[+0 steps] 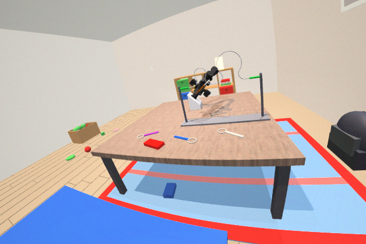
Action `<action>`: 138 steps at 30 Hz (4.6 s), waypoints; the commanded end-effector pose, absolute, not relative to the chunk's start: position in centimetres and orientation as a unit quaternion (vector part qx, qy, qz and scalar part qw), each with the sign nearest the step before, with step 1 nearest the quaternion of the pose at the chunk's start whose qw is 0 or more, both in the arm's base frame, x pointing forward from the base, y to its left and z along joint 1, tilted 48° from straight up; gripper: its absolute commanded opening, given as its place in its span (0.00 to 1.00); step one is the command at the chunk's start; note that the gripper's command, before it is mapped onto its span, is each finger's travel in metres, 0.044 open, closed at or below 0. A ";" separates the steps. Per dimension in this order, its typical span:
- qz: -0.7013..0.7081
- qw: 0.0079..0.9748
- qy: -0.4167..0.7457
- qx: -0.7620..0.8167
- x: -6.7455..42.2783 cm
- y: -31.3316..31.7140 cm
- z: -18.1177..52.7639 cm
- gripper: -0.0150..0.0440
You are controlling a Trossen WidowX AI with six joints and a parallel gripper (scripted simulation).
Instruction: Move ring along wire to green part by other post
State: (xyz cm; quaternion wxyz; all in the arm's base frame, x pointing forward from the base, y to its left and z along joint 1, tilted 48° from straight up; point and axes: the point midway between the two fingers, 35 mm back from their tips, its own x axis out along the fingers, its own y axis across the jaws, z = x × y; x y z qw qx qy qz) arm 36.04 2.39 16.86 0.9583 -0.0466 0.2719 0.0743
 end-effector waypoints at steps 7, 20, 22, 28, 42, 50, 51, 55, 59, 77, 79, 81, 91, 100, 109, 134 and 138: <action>0.039 0.947 0.269 -0.173 36.4 -1.6 18.1 0.00; 0.004 0.915 0.265 -0.305 36.7 -5.3 20.3 0.00; 0.000 0.909 0.264 -0.322 36.7 -5.7 20.6 0.00; -0.013 0.892 0.260 -0.369 36.8 -6.9 21.7 0.00; -0.035 0.857 0.253 -0.447 37.0 -8.7 24.0 0.00; -0.042 0.844 0.250 -0.473 37.0 -9.3 25.0 0.00; -0.043 0.843 0.250 -0.475 37.0 -9.3 25.2 0.00; -0.045 0.839 0.249 -0.482 37.1 -9.5 25.6 0.00; -0.044 0.840 0.249 -0.480 37.1 -9.6 25.9 0.00; -0.015 0.890 0.261 -0.374 37.0 -8.9 25.2 0.00; -0.009 0.897 0.262 -0.355 37.0 -8.7 25.0 0.00; -0.004 0.905 0.264 -0.335 37.0 -8.5 24.8 0.00; 0.025 0.936 0.269 -0.227 36.9 -7.2 23.8 0.00; 0.049 0.952 0.271 -0.134 36.8 -5.9 23.2 0.00; 0.074 0.960 0.270 -0.031 36.7 -4.4 22.9 0.00; 0.140 0.924 0.250 0.254 36.6 -0.4 23.7 0.00; 0.150 0.910 0.245 0.299 36.5 0.2 24.0 0.00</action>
